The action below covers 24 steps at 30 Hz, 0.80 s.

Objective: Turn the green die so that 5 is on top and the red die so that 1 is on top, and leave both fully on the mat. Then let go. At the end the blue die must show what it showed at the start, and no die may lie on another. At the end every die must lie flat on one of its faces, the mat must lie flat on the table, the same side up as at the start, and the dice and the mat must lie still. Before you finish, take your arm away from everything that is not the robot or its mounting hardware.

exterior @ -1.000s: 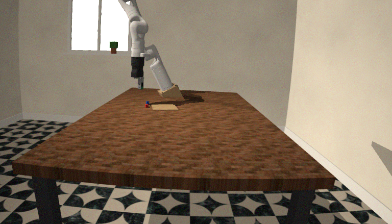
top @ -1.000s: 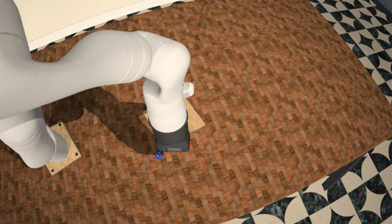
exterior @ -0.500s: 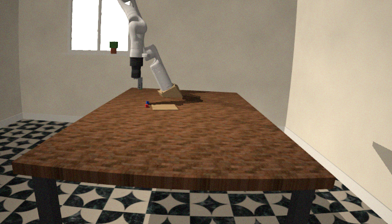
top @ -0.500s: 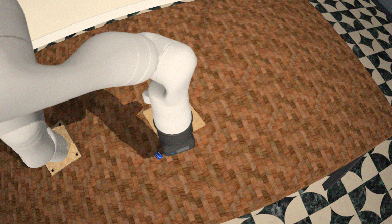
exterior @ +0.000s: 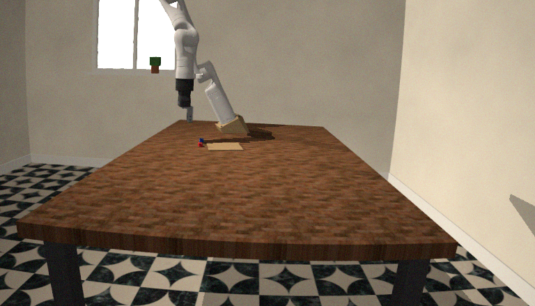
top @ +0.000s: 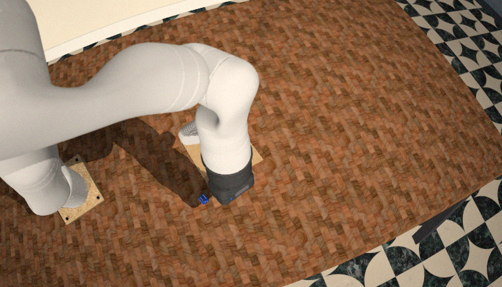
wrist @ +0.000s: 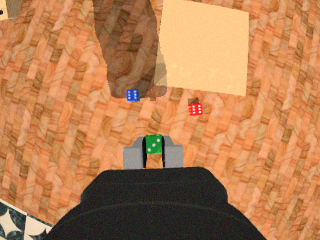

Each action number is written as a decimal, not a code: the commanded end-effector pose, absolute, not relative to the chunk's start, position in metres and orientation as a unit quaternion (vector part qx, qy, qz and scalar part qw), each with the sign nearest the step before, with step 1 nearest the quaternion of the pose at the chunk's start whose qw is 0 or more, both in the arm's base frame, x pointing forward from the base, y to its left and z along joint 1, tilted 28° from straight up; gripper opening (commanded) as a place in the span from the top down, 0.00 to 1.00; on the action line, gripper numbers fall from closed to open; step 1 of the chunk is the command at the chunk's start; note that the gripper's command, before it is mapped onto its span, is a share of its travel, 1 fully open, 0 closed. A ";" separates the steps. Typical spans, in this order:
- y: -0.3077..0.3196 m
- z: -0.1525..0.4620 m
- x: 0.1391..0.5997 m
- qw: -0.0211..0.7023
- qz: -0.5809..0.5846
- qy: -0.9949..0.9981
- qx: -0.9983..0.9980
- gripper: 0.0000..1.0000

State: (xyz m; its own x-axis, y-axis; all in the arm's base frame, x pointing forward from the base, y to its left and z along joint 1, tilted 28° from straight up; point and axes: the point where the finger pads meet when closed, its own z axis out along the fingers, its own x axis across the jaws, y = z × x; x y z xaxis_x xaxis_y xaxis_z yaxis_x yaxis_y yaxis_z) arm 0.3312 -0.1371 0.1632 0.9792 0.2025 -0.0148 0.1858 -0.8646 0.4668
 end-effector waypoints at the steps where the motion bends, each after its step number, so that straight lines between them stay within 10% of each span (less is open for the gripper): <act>1: -0.140 0.164 0.331 0.239 0.012 0.119 0.964 0.66; 24: -0.146 0.166 0.329 0.239 -0.016 0.232 0.943 0.66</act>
